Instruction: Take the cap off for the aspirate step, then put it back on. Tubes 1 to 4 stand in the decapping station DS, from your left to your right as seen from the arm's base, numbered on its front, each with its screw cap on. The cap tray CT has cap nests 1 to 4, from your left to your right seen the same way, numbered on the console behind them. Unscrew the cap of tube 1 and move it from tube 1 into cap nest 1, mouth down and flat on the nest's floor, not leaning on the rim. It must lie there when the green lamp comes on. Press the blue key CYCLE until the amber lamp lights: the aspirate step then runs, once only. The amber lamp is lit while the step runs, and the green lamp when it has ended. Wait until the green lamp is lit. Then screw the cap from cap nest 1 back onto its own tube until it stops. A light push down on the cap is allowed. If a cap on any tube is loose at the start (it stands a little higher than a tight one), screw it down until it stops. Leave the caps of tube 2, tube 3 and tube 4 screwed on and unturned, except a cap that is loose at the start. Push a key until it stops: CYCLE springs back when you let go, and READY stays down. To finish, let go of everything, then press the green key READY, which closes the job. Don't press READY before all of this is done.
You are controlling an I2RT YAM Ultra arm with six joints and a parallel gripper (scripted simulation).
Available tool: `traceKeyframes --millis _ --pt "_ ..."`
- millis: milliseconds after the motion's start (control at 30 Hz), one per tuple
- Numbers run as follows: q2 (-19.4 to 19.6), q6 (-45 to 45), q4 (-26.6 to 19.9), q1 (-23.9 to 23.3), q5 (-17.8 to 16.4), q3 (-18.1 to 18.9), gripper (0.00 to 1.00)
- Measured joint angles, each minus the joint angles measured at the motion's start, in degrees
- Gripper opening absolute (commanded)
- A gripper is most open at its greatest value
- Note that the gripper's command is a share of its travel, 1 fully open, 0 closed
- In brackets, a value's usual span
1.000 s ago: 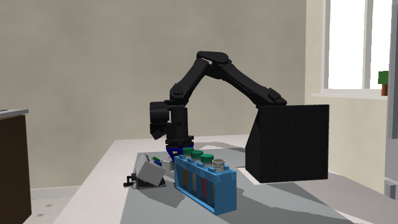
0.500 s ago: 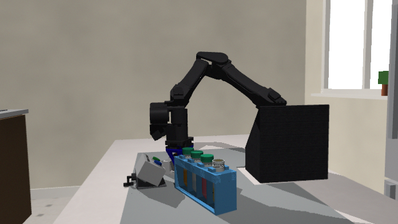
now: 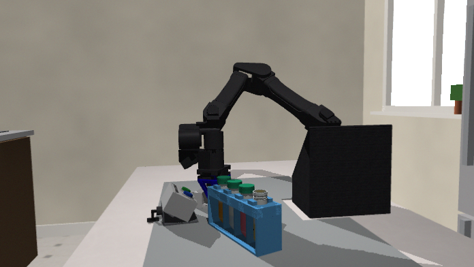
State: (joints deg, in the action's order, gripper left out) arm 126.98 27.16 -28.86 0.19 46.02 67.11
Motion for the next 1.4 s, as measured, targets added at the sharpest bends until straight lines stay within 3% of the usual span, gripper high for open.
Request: traceKeyframes --millis 333,367,900,1200,1400 --pt "0.0 -0.24 0.39 -0.17 0.0 -0.26 0.47" --pt "-0.02 -0.26 0.42 -0.17 0.0 -0.26 0.0" --pt "-0.04 -0.13 0.2 -0.17 0.0 -0.22 0.0" --pt "-2.84 4.15 -6.64 3.32 -0.04 2.05 0.0" --pt "-4.33 8.31 -13.62 6.25 -0.33 4.57 0.0"
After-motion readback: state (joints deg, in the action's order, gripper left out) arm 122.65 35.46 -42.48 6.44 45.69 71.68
